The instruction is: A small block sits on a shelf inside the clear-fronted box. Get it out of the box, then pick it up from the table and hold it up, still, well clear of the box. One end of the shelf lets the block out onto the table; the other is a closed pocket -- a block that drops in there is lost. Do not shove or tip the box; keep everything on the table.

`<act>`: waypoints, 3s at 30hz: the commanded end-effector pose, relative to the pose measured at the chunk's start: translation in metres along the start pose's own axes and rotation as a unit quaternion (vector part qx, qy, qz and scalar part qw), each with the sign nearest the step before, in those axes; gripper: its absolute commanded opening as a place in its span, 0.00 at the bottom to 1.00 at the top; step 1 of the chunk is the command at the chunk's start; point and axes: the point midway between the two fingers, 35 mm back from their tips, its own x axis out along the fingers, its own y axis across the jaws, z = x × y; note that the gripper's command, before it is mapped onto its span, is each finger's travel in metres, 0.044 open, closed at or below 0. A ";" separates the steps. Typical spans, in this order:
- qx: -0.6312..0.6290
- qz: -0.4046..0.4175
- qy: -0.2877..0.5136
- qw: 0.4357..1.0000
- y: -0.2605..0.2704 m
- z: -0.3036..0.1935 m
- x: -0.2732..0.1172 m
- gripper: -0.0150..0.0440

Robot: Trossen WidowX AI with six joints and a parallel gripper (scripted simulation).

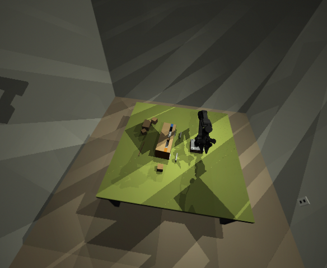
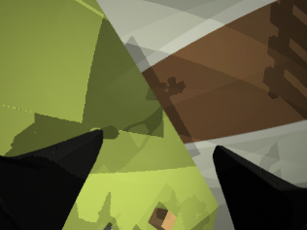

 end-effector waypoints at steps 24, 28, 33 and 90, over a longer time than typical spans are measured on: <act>0.897 -0.253 0.285 0.225 -0.038 -0.252 -0.071 0.93; 0.922 -0.297 0.247 0.013 -0.026 -0.280 -0.102 0.93; 0.892 -0.331 0.174 -0.252 -0.004 -0.308 -0.145 0.93; 0.832 -0.337 0.108 -0.427 0.053 -0.368 -0.142 0.93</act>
